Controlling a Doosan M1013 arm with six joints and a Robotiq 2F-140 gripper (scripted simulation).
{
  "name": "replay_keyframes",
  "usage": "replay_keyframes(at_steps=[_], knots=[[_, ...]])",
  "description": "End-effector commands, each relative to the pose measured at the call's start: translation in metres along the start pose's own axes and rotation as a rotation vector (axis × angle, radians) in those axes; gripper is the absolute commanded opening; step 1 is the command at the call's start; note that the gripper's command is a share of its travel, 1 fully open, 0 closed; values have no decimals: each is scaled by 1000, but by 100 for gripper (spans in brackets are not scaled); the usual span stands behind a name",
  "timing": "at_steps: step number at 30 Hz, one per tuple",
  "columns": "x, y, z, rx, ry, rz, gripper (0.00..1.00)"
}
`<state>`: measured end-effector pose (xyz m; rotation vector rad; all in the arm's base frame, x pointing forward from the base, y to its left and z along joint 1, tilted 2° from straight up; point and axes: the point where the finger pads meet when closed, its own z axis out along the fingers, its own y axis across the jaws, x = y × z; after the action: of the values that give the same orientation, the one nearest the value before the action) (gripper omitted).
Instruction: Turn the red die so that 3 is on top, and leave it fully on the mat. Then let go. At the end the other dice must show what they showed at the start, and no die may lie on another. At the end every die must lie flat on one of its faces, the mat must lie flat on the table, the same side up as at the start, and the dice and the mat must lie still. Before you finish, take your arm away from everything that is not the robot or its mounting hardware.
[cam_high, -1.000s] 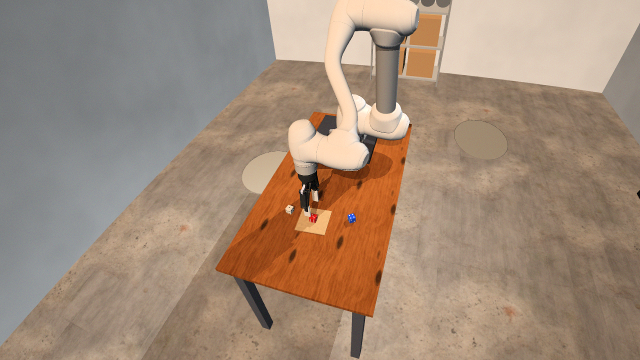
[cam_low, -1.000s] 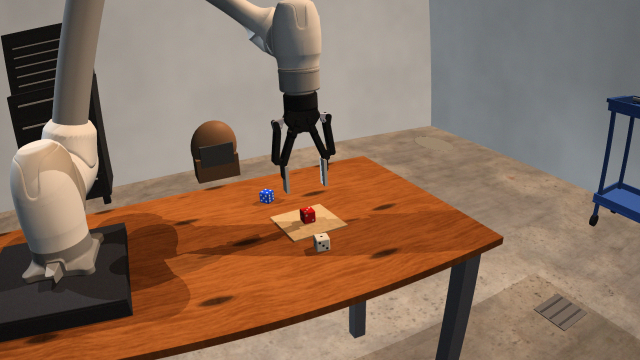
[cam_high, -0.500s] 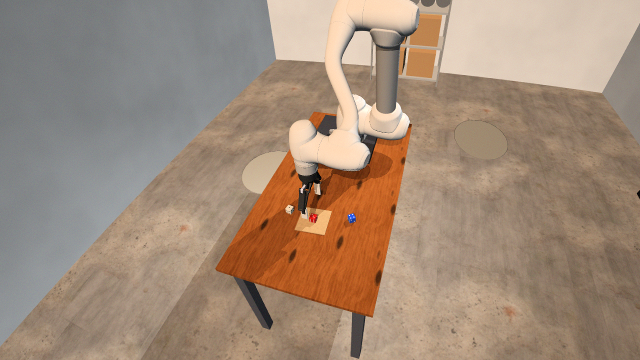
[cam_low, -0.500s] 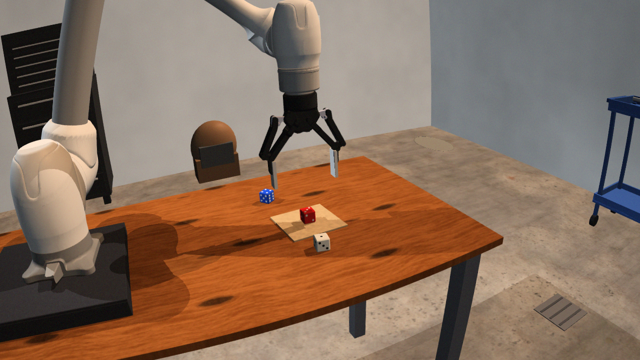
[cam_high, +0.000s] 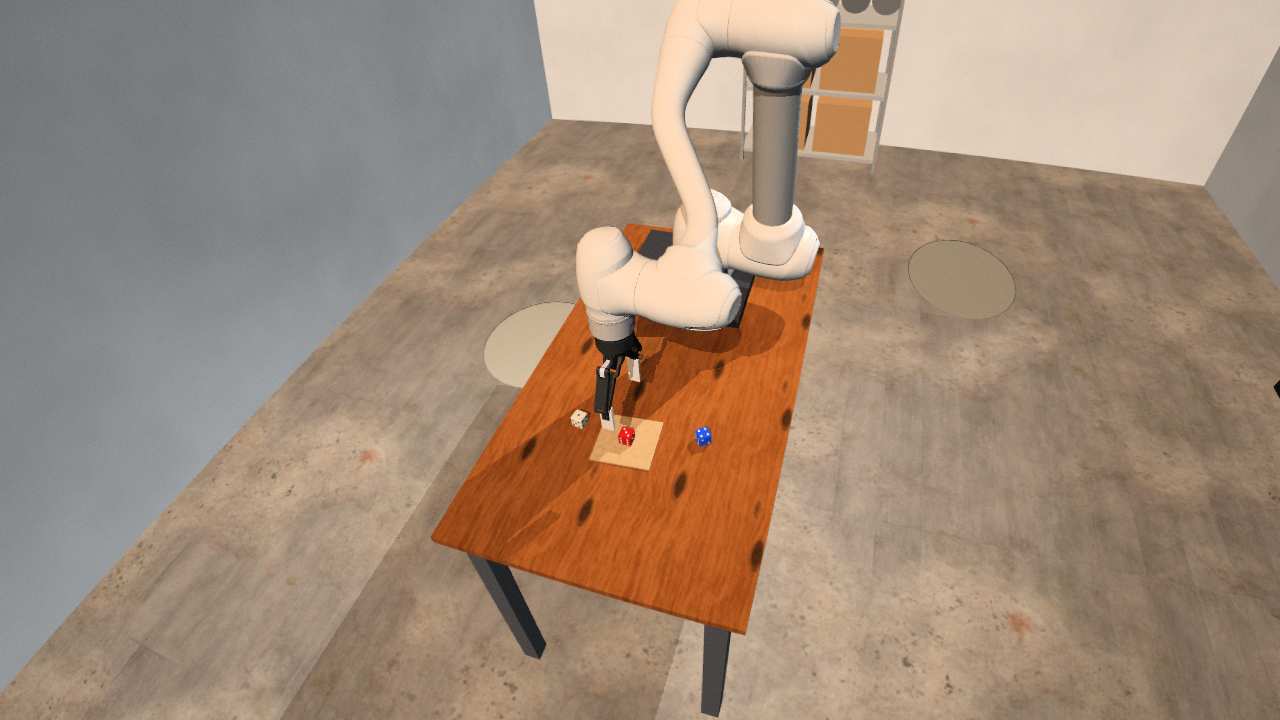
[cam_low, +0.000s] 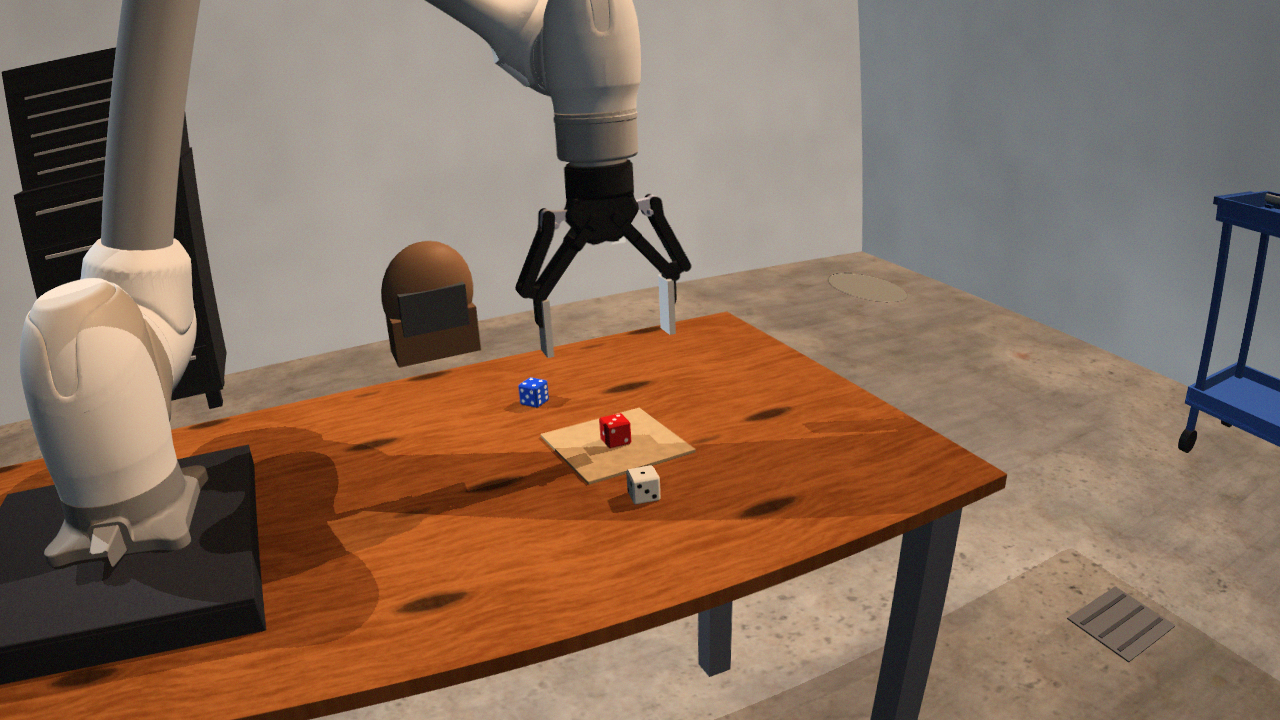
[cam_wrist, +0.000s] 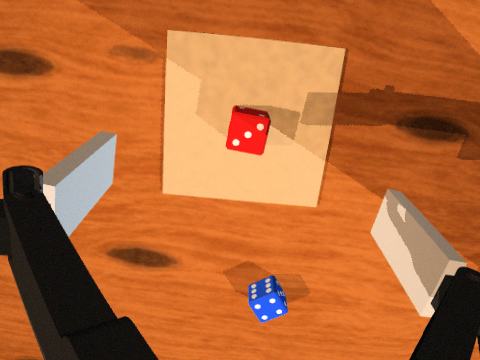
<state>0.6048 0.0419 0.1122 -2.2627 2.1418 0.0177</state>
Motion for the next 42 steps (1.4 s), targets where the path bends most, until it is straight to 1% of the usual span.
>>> replay_keyframes(at_steps=[1,5,7,11,14,42], knots=[[0,0,-20,0,0,0,100],[0,0,-40,0,0,0,100],[0,0,-40,0,0,0,100],[0,0,-53,0,0,0,100],[0,0,-57,0,0,0,100],[0,0,-58,0,0,0,100]])
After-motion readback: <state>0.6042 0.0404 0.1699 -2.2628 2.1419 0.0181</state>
